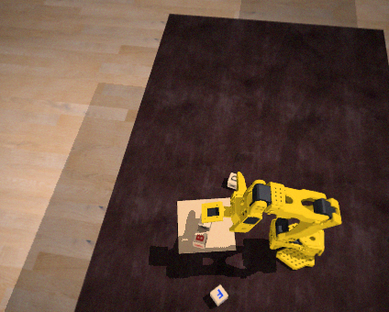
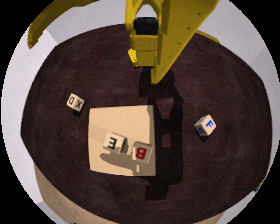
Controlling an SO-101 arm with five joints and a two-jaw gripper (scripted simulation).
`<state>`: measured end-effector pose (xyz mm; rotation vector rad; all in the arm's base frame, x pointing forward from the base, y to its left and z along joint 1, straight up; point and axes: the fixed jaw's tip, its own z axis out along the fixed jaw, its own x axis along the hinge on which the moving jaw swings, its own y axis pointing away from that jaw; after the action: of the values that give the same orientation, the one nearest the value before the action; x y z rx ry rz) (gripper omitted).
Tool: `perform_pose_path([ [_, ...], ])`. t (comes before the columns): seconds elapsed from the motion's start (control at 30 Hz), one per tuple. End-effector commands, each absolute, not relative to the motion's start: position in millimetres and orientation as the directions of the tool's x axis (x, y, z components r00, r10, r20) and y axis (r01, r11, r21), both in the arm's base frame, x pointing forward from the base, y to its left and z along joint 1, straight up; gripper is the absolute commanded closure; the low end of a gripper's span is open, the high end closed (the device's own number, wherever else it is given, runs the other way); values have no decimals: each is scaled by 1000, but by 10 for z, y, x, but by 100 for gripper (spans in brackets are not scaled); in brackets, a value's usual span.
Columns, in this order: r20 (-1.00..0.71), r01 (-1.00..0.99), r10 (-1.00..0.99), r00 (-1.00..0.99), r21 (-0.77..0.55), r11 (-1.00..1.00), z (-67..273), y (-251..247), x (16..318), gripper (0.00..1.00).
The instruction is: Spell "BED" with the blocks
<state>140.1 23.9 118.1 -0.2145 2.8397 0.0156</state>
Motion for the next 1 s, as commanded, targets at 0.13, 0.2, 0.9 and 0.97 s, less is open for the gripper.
perform_pose_path([
  [0.13,-268,-334,-322,-908,2,942,1261,647,1559,28],
  [0.2,-238,-394,-382,-893,5,919,1230,790,1563,34],
  [0.9,-59,-696,-695,-717,6,718,915,1638,1301,65],
  [0.97,-58,-698,-696,-716,5,717,912,1642,1298,65],
])
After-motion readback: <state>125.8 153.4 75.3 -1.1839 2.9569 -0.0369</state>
